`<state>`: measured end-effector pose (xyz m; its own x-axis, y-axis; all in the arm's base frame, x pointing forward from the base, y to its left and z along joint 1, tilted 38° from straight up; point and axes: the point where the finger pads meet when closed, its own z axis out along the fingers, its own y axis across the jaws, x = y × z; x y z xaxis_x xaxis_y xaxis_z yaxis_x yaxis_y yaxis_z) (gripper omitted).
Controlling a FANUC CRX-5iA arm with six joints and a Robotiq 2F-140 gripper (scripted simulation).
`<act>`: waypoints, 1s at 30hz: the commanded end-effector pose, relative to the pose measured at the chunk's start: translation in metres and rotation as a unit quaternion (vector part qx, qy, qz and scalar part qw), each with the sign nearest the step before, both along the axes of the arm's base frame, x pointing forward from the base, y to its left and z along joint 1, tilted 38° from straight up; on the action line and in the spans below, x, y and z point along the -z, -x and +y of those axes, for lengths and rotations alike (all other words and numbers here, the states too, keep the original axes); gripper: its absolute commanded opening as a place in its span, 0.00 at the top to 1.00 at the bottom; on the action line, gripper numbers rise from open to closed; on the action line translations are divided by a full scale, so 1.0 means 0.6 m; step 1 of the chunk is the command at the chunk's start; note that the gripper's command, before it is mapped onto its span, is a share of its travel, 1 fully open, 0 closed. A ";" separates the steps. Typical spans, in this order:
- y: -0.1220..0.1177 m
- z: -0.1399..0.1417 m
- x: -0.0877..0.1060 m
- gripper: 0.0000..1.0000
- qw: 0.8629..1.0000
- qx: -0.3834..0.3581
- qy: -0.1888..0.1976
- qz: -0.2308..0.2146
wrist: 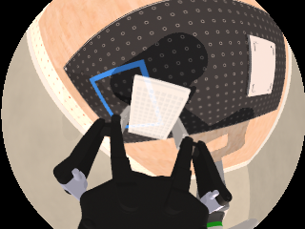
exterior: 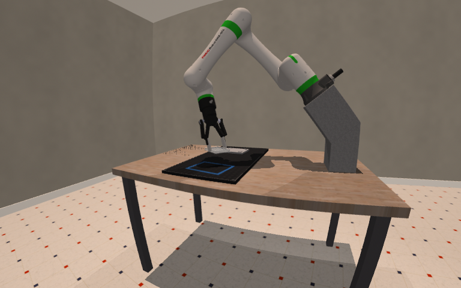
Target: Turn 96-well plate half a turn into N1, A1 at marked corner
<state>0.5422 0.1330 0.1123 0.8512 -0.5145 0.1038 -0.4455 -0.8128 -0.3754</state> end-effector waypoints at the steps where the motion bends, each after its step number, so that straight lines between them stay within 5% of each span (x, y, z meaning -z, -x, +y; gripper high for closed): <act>1: 0.000 0.025 0.000 1.00 1.000 0.001 0.001 0.000; 30: 0.004 0.142 0.004 1.00 1.000 0.001 0.001 0.000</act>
